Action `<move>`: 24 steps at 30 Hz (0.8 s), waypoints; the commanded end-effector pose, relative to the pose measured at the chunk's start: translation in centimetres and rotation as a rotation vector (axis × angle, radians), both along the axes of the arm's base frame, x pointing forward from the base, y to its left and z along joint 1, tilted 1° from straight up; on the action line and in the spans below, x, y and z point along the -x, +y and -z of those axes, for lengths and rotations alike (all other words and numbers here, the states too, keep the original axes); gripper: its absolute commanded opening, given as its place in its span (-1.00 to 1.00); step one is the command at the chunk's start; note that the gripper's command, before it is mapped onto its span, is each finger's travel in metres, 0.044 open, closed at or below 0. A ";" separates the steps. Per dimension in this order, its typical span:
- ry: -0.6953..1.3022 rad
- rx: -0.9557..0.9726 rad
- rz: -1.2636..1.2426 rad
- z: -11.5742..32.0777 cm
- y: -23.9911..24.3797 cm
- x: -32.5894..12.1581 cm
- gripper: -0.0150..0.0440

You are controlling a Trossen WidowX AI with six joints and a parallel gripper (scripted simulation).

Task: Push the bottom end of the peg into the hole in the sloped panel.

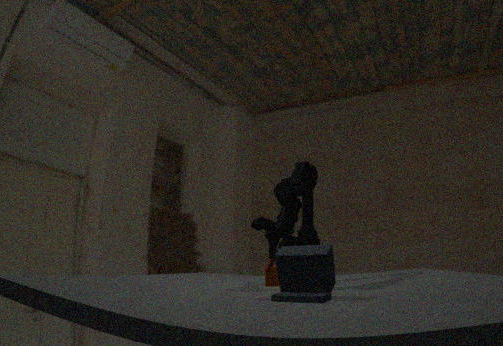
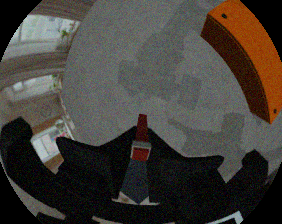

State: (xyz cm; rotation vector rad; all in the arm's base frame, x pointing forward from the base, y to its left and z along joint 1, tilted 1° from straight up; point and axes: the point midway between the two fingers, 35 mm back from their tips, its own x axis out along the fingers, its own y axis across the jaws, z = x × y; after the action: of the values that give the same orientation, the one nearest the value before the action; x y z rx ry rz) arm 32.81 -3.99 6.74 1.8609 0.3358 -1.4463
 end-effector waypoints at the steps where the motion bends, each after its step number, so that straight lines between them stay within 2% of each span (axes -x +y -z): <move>1: -0.016 0.020 -0.025 0.0 0.3 -0.1 -0.49; 24: -0.117 0.110 -0.165 -0.1 3.1 -0.9 -0.49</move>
State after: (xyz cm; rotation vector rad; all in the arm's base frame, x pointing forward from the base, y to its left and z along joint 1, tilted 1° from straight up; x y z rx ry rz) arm 33.68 -1.15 6.72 1.7887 0.3401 -1.2403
